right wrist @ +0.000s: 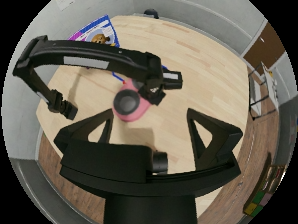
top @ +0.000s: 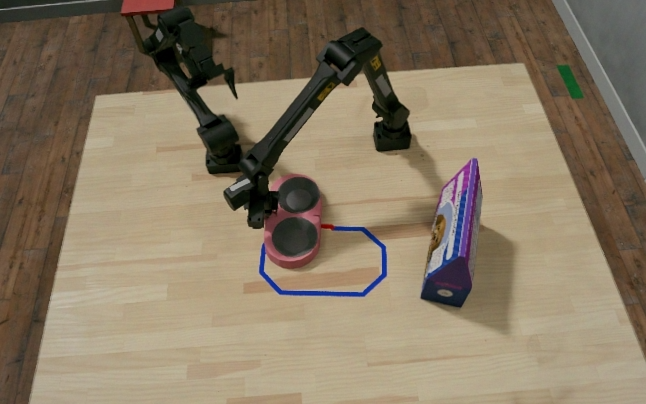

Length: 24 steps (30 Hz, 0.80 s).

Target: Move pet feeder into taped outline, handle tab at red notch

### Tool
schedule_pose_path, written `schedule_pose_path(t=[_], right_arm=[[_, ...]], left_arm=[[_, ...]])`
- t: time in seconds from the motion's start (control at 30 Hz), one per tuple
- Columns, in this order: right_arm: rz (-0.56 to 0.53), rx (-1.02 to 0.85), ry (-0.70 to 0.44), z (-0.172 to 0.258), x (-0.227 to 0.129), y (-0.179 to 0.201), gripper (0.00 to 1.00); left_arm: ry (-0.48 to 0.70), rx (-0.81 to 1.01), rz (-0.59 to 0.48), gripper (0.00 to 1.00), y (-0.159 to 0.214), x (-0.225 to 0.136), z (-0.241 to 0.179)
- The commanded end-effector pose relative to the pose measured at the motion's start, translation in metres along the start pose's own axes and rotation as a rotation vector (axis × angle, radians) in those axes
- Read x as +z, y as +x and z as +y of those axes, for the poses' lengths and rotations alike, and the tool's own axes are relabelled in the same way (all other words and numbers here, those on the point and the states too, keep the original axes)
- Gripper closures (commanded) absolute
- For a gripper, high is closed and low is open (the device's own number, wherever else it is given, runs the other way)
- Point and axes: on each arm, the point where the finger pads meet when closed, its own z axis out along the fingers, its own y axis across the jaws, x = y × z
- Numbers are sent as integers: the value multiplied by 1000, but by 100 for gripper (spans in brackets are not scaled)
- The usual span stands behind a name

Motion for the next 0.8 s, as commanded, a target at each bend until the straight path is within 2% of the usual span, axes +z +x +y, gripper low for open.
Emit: schedule_pose_path(t=[0.0, 0.17, 0.3, 0.33, 0.43, 0.63, 0.77], right_arm=[[-7, -24, -3, 1, -3, -5, 0], [-7, -24, -3, 1, -3, -5, 0], [-7, -24, -3, 1, -3, -5, 0], [-7, -24, -3, 1, -3, -5, 0], [-7, -24, -3, 1, -3, -5, 0], [-7, -24, -3, 1, -3, -5, 0], [-7, -24, -3, 1, -3, -5, 0]], left_arm=[[33, 16, -32, 90, -17, -13, -6], [33, 16, -32, 90, -17, -13, -6], [15, 132, -25, 90, -11, -6, 3], [28, 175, -40, 90, -13, -16, 3], [32, 158, -38, 90, -12, -16, 5], [29, 294, -39, 90, -11, -16, 16], [30, 303, -40, 90, -16, -12, 11]])
